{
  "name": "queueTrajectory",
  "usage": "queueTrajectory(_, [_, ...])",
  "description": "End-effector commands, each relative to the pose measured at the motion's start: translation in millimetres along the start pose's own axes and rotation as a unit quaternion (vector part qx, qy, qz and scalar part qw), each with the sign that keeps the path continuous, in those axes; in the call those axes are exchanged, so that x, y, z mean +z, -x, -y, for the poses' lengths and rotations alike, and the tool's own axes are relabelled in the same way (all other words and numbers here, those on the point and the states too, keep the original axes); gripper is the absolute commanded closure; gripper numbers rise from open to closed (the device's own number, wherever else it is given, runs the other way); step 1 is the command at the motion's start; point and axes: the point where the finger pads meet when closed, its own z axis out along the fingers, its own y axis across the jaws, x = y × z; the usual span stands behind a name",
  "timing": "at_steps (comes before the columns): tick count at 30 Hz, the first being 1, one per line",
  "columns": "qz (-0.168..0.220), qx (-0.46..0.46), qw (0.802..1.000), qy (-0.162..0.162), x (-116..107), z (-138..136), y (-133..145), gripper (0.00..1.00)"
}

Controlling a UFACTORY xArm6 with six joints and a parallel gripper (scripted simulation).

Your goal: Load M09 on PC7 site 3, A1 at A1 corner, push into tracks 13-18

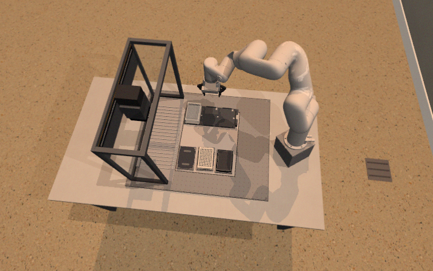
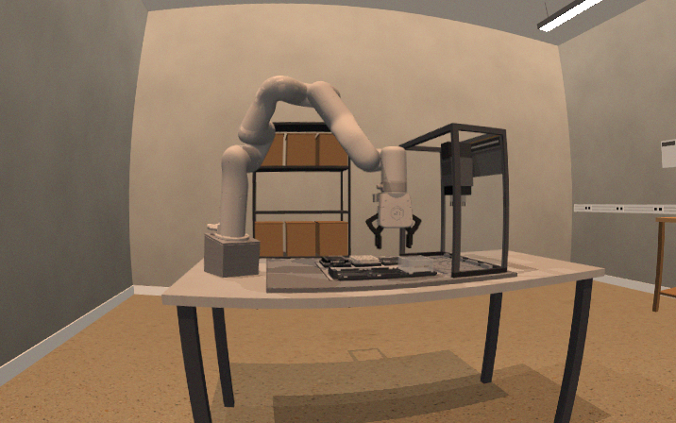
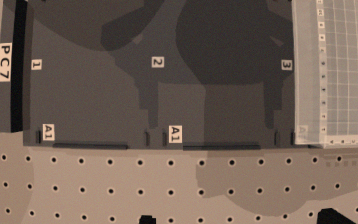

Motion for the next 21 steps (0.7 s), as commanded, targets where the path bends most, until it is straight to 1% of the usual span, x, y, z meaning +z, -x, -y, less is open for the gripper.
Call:
queueTrajectory(1, [0.001, 0.000, 1.000, 0.002, 2, -2, 1, 0.00])
queueTrajectory(15, [0.001, 0.000, 1.000, 0.002, 26, -2, 1, 0.00])
queueTrajectory(17, [0.001, 0.000, 1.000, 0.002, 26, -2, 1, 0.00])
queueTrajectory(21, [0.001, 0.000, 1.000, 0.002, 33, -2, 1, 0.00])
